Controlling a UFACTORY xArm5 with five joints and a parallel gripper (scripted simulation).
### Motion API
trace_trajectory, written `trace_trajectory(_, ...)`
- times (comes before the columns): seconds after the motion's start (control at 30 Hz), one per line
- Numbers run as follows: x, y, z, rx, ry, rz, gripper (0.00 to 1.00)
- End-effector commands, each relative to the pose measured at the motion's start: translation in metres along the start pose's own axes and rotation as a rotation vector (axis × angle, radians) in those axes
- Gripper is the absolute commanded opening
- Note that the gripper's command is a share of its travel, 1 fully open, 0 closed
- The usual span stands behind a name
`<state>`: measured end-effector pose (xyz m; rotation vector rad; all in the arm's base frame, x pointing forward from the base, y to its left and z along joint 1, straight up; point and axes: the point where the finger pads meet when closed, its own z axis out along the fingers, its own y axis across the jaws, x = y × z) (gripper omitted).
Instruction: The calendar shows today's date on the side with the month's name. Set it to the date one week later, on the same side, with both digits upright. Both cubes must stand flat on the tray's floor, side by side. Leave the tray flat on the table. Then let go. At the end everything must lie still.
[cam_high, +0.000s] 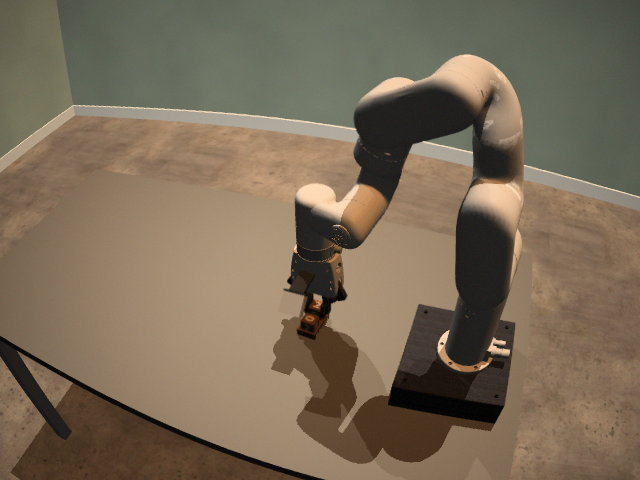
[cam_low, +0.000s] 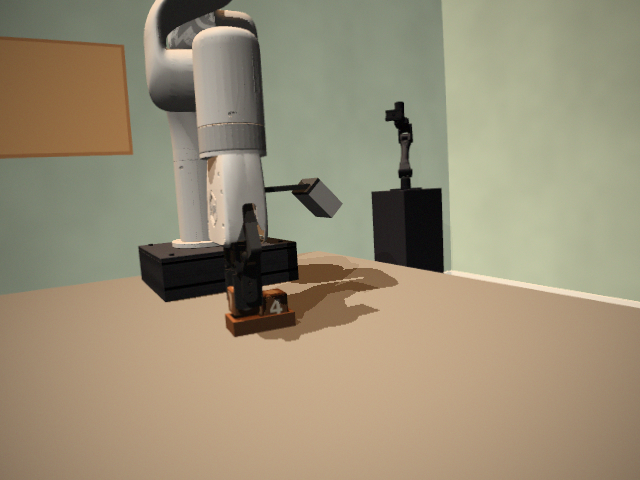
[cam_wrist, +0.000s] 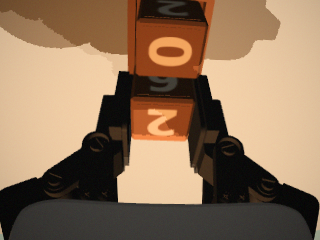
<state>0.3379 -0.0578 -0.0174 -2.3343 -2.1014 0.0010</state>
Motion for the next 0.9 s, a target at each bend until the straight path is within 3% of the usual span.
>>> trace_trajectory(0.0, -0.0001, 0.0011, 0.0001, -0.003, 0.000, 0.000, 0.27)
trace_trajectory(0.87, 0.0000, 0.0011, 0.0088, -0.003, 0.000, 0.001, 0.27)
